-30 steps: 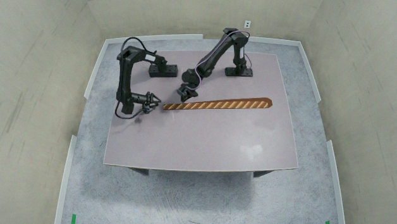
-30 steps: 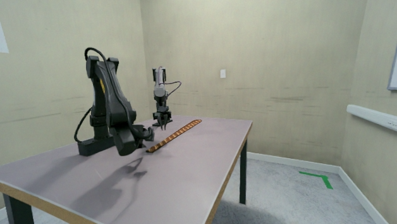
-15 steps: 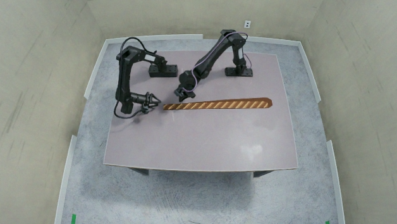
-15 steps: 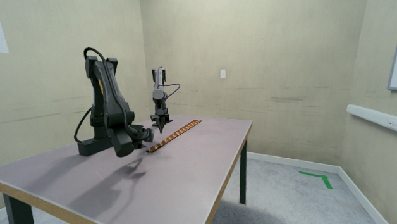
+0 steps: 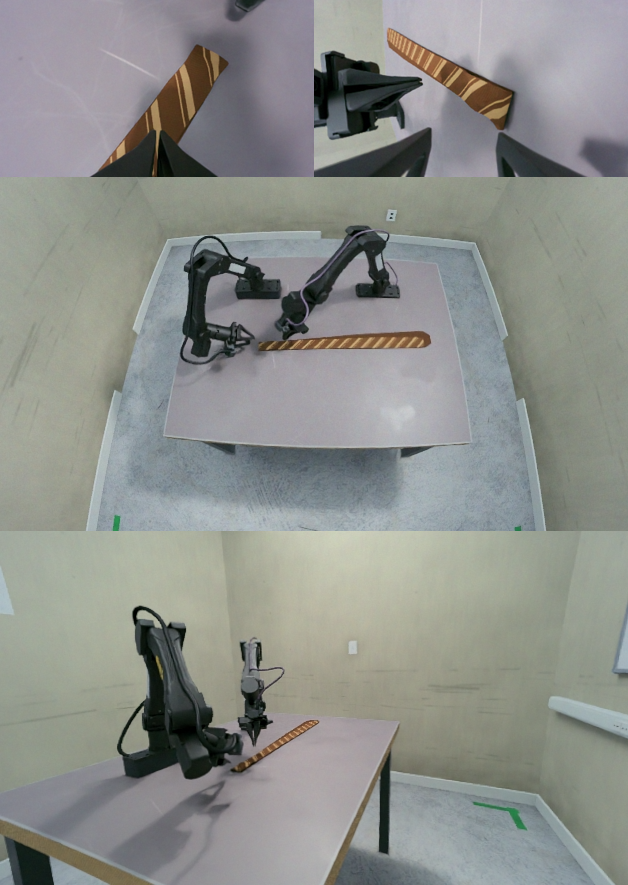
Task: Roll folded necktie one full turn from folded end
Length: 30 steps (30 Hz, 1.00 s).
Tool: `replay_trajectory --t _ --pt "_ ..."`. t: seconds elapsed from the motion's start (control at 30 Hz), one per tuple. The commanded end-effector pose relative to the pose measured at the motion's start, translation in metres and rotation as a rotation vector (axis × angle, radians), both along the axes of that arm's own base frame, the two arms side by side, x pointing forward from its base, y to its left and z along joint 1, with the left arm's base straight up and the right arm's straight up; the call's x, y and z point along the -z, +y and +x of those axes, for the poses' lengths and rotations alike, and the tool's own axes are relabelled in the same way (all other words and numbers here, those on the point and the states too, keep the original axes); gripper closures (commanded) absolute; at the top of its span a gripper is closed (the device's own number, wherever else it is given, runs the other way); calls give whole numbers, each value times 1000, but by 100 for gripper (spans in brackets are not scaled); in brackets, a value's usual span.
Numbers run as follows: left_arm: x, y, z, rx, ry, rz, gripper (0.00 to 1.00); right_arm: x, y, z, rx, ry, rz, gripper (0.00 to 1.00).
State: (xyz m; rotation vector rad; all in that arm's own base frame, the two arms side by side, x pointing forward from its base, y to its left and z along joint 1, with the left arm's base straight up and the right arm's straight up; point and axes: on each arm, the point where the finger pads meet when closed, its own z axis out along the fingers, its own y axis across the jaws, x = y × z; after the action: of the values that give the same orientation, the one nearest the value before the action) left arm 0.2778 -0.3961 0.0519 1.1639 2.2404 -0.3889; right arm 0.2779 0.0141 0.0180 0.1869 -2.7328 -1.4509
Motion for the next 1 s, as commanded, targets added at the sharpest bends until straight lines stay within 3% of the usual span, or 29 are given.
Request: replay_trajectory --t 0.0,0.97 --pt "-17 -14 1 18 -16 -36 96 -7 1 -1 43 34 45 56" --pt "-16 -15 1 19 -15 -36 96 -10 2 -1 73 42 58 57"
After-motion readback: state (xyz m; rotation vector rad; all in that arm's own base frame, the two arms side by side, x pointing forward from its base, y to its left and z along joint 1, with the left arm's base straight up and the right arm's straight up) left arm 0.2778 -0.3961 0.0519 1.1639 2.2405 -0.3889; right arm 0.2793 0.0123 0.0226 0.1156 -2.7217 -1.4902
